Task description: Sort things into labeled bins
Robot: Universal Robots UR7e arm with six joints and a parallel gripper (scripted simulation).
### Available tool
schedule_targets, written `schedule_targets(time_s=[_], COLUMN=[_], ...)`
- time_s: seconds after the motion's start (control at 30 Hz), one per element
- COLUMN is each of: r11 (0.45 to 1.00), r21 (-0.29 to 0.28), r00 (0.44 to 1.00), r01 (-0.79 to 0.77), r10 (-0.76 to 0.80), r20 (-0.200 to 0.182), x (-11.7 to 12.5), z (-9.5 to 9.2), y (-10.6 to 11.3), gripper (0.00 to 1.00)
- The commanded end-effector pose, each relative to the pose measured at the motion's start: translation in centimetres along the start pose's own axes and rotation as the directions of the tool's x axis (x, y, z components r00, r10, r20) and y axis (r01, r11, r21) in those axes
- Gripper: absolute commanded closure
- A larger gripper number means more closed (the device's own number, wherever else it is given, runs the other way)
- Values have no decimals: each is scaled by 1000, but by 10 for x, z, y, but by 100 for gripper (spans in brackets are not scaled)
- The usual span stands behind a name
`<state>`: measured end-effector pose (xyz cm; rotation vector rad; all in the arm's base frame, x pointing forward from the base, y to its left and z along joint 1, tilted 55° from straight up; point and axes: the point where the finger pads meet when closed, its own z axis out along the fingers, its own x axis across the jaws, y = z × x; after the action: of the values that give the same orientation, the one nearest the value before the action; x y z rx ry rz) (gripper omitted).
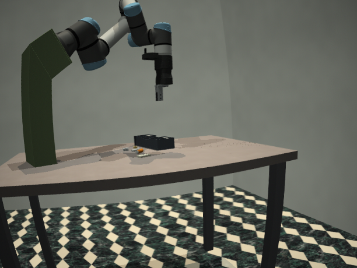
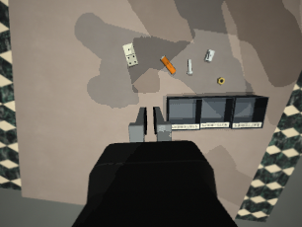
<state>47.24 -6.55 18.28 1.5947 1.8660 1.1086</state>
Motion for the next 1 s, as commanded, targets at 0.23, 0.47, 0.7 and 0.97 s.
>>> schedule_targets(time_s=[0.23, 0.47, 0.7, 0.97], r11=[990, 976, 976, 976], r21=[-10, -14, -14, -14], r00=[990, 976, 976, 976], r01=[-143, -219, -219, -219], r10=[143, 219, 219, 219], r20=[4, 3, 3, 3], x=[32, 53, 63, 63], z=[2, 6, 7, 7], y=[-39, -63, -75, -75], gripper=[69, 69, 69, 69])
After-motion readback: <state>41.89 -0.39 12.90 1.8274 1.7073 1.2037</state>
